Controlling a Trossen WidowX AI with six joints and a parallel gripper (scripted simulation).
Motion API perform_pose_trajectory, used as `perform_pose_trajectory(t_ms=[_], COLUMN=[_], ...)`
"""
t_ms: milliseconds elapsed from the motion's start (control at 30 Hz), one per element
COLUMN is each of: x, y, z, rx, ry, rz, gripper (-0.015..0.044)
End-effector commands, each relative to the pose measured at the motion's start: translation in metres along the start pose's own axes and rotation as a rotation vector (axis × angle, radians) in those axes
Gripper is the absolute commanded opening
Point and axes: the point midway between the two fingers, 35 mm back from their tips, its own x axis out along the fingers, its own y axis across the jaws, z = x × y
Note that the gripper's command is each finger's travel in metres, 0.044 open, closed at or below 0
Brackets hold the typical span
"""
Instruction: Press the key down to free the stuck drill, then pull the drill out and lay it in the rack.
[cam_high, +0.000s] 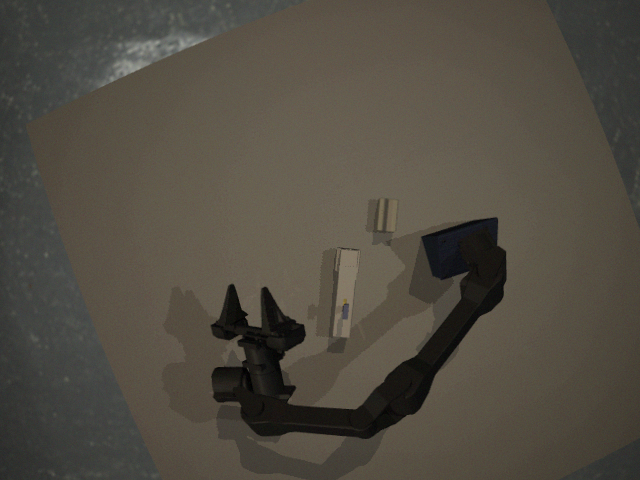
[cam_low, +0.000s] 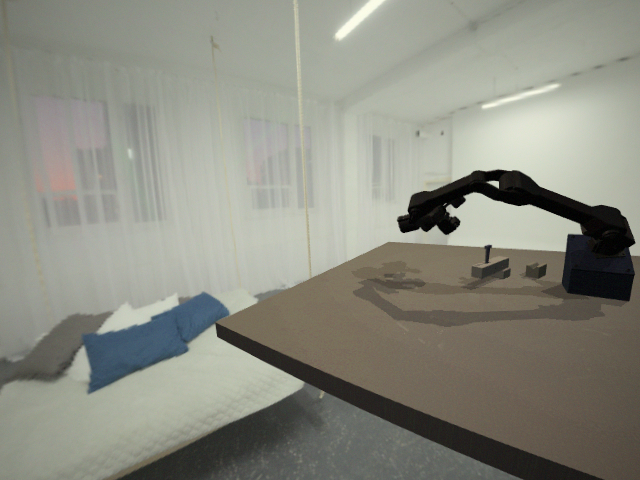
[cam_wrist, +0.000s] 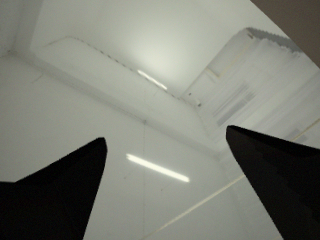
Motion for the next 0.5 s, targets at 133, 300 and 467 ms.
perform_pose_trajectory(t_ms=[133, 300, 467], x=[0.0, 0.004, 0.017], y=[0.0, 0.003, 0.024], z=[0.0, 0.007, 0.059], rx=[0.0, 0.072, 0.606], ry=[0.0, -0.058, -0.504], rz=[0.0, -0.014, -0.014], gripper=[0.0269, 0.0137, 0.0006])
